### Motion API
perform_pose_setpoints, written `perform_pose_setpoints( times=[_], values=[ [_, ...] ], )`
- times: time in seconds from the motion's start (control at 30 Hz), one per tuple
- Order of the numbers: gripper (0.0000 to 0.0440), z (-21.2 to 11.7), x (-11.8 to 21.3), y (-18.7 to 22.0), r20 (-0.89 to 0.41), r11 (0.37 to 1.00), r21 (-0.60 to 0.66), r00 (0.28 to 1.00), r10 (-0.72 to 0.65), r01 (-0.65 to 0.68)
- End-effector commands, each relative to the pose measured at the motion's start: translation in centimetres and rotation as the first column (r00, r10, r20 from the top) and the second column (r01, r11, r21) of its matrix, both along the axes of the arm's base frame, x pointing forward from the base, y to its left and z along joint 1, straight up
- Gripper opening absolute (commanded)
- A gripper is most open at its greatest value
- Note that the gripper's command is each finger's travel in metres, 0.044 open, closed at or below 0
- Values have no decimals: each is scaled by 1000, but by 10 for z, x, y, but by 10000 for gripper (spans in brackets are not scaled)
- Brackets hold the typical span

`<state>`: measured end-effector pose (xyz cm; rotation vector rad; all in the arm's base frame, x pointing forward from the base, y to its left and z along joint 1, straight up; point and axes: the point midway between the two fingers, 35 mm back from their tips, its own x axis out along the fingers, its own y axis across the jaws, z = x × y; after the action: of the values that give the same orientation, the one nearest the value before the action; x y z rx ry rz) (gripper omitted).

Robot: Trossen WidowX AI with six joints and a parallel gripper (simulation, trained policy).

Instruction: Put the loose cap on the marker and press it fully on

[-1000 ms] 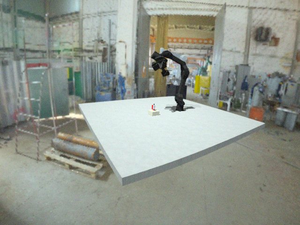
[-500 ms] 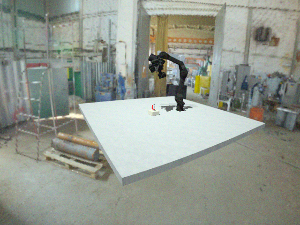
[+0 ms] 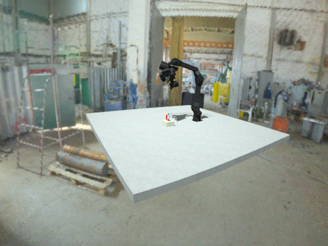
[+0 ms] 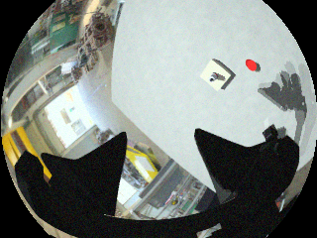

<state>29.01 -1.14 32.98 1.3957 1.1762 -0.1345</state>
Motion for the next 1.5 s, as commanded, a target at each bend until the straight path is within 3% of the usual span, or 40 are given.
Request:
perform_pose_setpoints(
  times=[0.0,1.47],
  values=[
    [329,-9,3,-8,-24,1000,-26,1000,-6,5],
    [324,-105,0,-75,-333,961,-271,942,-45,-50]
  ],
)
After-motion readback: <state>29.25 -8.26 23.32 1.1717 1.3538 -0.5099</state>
